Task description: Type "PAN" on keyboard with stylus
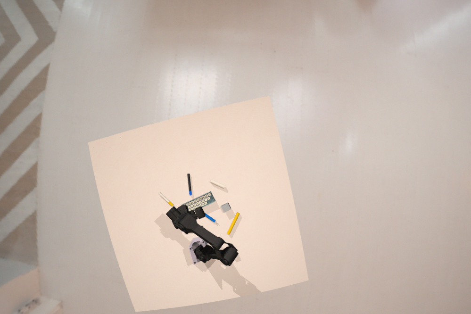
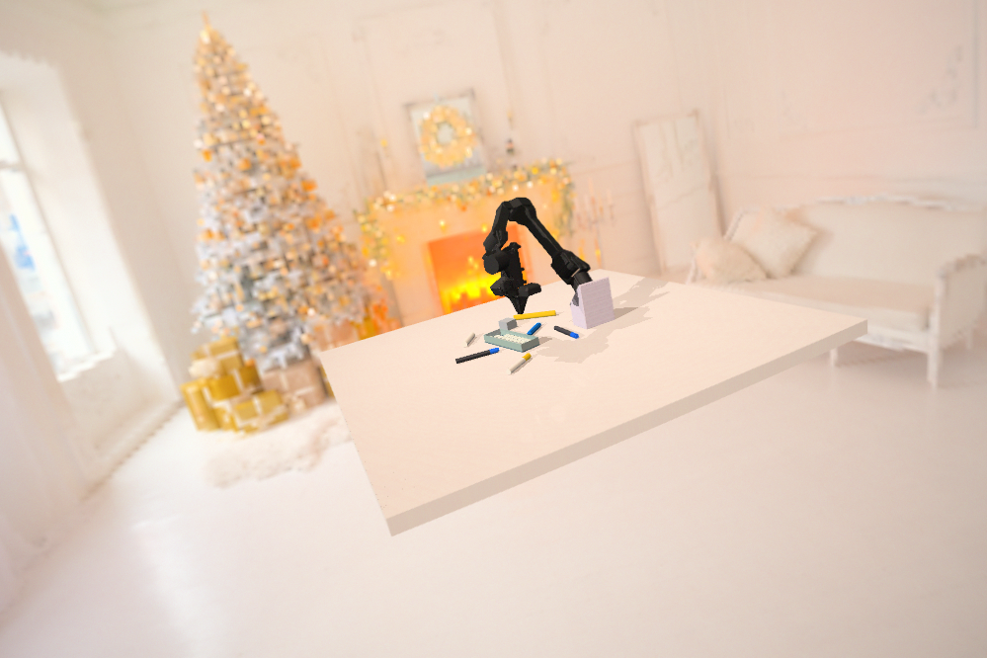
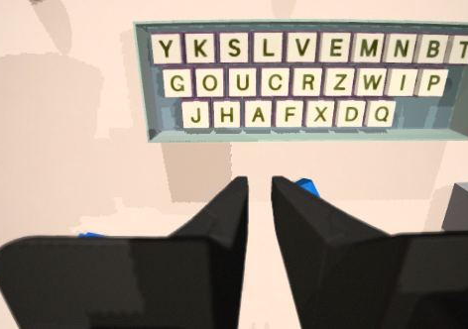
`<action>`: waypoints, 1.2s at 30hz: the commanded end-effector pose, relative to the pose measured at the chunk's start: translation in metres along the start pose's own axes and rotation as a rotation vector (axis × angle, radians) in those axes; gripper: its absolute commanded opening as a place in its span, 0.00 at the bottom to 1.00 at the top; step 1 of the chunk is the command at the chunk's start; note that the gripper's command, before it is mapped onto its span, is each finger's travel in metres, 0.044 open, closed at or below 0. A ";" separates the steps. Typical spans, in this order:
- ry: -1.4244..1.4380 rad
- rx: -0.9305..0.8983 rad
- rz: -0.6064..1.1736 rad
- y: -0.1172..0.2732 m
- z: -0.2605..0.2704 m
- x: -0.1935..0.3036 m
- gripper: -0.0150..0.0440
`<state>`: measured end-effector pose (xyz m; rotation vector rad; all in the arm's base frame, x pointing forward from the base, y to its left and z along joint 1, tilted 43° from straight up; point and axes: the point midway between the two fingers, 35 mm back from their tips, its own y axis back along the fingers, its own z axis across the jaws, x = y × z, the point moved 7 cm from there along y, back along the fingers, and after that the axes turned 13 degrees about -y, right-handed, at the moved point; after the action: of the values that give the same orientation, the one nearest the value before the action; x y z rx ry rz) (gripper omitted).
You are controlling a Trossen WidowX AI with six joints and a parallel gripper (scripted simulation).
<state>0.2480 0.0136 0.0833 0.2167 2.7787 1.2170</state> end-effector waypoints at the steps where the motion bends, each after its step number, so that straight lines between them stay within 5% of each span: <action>1: 0.000 0.000 0.000 0.000 0.000 0.000 0.25; 10: 0.000 0.000 0.000 0.000 0.000 0.000 0.25; 16: 0.142 0.102 0.140 -0.018 -0.017 0.014 0.51; 22: 0.488 0.244 0.469 -0.044 -0.056 0.044 0.51; 36: 0.499 0.246 0.479 -0.046 -0.057 0.044 0.51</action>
<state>0.1927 -0.0493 0.0878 0.7213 3.4368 1.1286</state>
